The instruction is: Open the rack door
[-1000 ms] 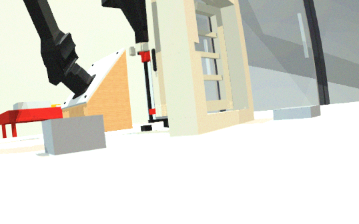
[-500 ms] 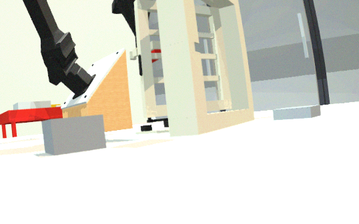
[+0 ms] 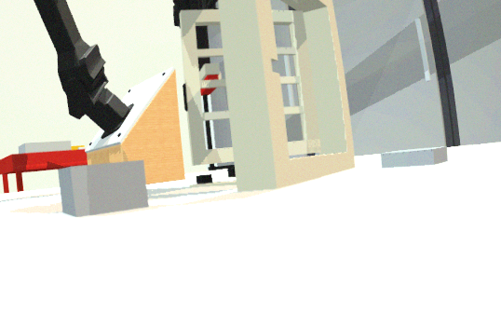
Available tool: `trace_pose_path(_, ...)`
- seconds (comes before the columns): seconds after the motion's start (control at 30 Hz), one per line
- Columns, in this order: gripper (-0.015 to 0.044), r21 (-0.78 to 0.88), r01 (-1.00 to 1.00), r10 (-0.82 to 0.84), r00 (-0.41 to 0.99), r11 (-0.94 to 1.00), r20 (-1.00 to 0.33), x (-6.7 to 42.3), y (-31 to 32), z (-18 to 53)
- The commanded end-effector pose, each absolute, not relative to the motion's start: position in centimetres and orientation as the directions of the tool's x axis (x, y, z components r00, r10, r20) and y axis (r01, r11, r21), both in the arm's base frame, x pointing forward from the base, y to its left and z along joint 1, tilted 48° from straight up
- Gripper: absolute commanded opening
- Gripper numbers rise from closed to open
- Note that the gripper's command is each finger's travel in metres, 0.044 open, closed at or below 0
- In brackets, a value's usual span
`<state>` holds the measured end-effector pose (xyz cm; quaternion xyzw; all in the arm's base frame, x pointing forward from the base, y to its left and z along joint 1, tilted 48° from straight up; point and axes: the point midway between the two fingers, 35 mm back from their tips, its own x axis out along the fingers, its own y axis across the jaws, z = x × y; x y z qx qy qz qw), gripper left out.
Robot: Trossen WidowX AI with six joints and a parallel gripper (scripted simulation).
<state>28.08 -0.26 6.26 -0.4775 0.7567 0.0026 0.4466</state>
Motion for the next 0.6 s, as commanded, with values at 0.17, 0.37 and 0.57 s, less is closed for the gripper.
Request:
trace_pose_path(0.17, 0.0016, -0.515, -0.61, -0.721, -0.139, 0.602, -0.679, 27.5, 0.7, 5.3)
trace_pose_path(0.37, 0.0016, -0.562, -0.533, -0.721, -0.139, 0.633, -0.679, 27.0, 1.5, 4.5)
trace_pose_path(0.57, 0.0016, -0.604, -0.451, -0.72, -0.139, 0.657, -0.68, 26.7, 2.3, 3.7)
